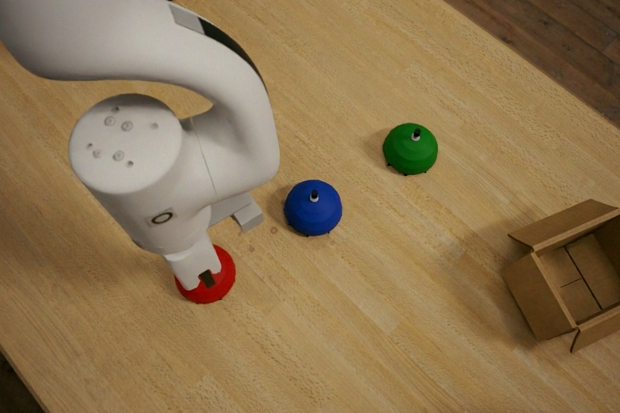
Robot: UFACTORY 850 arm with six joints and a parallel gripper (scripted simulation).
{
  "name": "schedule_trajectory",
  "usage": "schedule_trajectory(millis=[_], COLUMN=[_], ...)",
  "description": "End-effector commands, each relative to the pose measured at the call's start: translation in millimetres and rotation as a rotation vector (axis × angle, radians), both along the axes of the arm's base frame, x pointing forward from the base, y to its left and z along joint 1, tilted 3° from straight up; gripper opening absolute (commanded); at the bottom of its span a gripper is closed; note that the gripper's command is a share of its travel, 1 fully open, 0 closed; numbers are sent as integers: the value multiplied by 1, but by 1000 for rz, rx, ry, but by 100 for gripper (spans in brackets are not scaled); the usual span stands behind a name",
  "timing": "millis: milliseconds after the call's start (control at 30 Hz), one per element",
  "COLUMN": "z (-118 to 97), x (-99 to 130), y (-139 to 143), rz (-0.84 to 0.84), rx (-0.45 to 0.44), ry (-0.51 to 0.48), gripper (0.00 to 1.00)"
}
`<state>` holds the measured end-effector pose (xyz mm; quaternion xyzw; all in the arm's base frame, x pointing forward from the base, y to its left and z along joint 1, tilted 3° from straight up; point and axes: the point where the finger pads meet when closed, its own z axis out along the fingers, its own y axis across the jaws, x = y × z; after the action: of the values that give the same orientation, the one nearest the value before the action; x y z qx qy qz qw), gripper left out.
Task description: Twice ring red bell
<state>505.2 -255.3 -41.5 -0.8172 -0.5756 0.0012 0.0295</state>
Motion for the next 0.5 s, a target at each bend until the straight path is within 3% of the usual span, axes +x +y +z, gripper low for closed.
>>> schedule_trajectory(millis=[0,467], z=[-1,-1], x=[0,0], y=[0,0], rz=[0,0], rx=[-1,-1], ry=[-2,-2], gripper=[0,0])
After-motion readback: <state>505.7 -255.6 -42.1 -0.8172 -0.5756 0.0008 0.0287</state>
